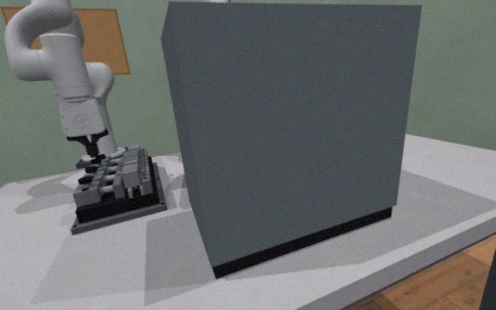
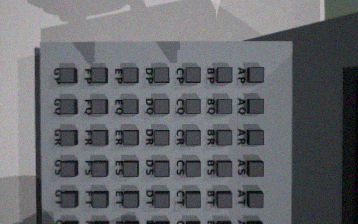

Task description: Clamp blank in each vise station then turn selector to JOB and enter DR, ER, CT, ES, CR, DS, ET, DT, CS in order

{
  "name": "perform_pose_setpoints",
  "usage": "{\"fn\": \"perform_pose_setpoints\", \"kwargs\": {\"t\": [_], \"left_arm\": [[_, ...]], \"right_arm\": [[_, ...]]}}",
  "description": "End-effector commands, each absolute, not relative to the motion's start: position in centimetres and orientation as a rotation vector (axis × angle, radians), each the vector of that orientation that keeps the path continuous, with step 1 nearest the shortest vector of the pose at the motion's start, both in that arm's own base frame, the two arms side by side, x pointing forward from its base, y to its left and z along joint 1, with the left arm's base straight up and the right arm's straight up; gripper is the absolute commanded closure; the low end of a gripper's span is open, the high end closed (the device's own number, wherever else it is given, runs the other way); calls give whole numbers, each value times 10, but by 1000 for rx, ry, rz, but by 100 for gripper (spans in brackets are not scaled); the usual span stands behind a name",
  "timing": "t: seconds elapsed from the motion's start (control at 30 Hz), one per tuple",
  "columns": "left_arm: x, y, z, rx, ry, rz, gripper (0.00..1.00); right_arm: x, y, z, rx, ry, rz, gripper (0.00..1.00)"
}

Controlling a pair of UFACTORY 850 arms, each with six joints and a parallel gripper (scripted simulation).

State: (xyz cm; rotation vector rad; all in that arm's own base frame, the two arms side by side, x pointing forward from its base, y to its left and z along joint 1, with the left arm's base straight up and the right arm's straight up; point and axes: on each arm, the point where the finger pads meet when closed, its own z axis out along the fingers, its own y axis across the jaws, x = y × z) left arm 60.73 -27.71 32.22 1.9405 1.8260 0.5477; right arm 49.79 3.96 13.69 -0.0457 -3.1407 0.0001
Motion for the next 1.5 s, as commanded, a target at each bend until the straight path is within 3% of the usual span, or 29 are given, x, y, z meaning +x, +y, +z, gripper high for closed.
{"fn": "perform_pose_setpoints", "kwargs": {"t": [0.0,1.07,1.47], "left_arm": [[608,-277,323,1939,1825,548,0],[608,-277,323,1939,1825,548,0],[608,-277,323,1939,1825,548,0]], "right_arm": [[499,40,132,-46,-3143,0,100],[499,40,118,-46,-3143,0,100],[499,40,153,-46,-3143,0,100]]}}
